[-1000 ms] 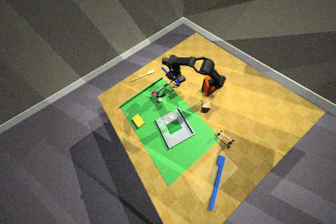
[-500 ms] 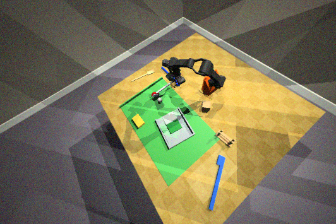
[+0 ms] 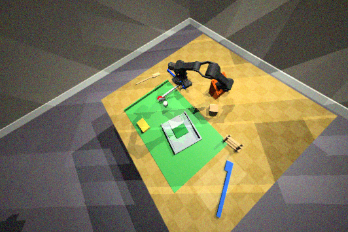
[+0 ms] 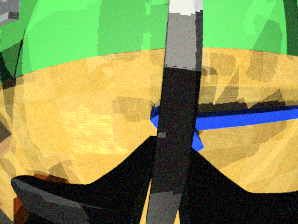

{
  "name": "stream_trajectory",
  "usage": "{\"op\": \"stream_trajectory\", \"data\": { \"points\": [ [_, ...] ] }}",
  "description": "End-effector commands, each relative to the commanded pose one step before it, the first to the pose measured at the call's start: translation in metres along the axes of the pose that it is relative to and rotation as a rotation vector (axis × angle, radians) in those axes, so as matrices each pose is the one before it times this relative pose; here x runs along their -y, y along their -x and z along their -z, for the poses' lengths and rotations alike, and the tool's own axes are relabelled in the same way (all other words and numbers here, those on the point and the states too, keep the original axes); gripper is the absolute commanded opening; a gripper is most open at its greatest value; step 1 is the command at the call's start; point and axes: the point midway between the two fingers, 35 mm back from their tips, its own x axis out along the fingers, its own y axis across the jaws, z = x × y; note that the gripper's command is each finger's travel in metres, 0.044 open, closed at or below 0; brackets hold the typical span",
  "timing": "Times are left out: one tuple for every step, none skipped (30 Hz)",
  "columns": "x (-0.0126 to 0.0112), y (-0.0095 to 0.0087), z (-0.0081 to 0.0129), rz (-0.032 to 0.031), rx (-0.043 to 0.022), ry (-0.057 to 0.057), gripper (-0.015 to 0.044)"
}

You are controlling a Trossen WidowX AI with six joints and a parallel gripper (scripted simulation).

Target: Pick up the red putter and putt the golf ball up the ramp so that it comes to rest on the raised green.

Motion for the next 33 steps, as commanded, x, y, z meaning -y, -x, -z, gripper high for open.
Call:
{"op": "stream_trajectory", "data": {
  "points": [
    [0.00231, 0.00067, -0.00044, 0.00113, 0.00151, 0.0005, 0.0],
    [0.00188, -0.00012, -0.00009, -0.00006, 0.00069, -0.0004, 0.0],
    [0.00243, -0.00017, -0.0001, -0.00008, 0.00089, -0.0005, 0.0],
    [0.00307, -0.00024, -0.00011, -0.00011, 0.00112, -0.0006, 0.0],
    [0.00381, -0.00032, -0.00009, -0.00015, 0.00139, -0.0007, 0.0],
    [0.0037, -0.00035, -0.00005, -0.00015, 0.00135, -0.0007, 0.0],
    [0.0037, -0.00038, 0.0, -0.00017, 0.00135, -0.0007, 0.0],
    [0.00371, -0.00041, 0.00004, -0.00018, 0.00135, -0.0007, 0.0],
    [0.00301, -0.00036, 0.00006, -0.00015, 0.0011, -0.0006, 0.0],
    [0.00187, -0.00024, 0.00005, -0.0001, 0.00068, -0.0004, 0.0],
    [0.00063, -0.00008, 0.00002, -0.00003, 0.00023, -0.0001, 0.0],
    [0.0, 0.0, 0.0, 0.0, 0.0, 0.0, 0.0],
    [0.0, 0.0, 0.0, 0.0, 0.0, 0.0, 0.0],
    [0.0, 0.0, 0.0, 0.0, 0.0, 0.0, 0.0],
    [0.0, 0.0, 0.0, 0.0, 0.0, 0.0, 0.0],
    [-0.00271, -0.00166, 0.00166, -0.00541, -0.00264, -0.0044, 0.0],
    [0.0, 0.0, 0.0, 0.0, 0.0, 0.0, 0.0],
    [0.0, 0.0, 0.0, 0.0, 0.0, 0.0, 0.0],
    [-0.00215, 0.00034, -0.00053, 0.00032, 0.00009, -0.0001, 0.0],
    [-0.00648, 0.00093, -0.00149, 0.00087, 0.00026, -0.0002, 0.0],
    [-0.01088, 0.00131, -0.00218, 0.00117, 0.0004, -0.0003, 0.0],
    [-0.01388, 0.00124, -0.00218, 0.001, 0.00045, -0.0001, 0.0],
    [-0.01404, 0.00079, -0.00153, 0.00046, 0.00036, 0.0, 0.0],
    [-0.01408, 0.00034, -0.00085, -0.00009, 0.00024, 0.0002, 0.0],
    [-0.01408, -0.00009, -0.00017, -0.00063, 0.0001, 0.0004, 0.0],
    [-0.01402, -0.00052, 0.00053, -0.00117, -0.00007, 0.0005, 0.0],
    [-0.01391, -0.00092, 0.00123, -0.0017, -0.00026, 0.0007, 0.0],
    [-0.01369, -0.00131, 0.00192, -0.00222, -0.00047, 0.0008, 0.0],
    [-0.01069, -0.0013, 0.00201, -0.00212, -0.00054, 0.0007, 0.0],
    [-0.00634, -0.00089, 0.00141, -0.00143, -0.0004, 0.0005, 0.0],
    [-0.0021, -0.00032, 0.0005, -0.0005, -0.00015, 0.0002, 0.0],
    [0.0, 0.0, 0.0, 0.0, 0.0, 0.0, 0.0],
    [0.0, 0.0, 0.0, 0.0, 0.0, 0.0, 0.0]
  ]
}}
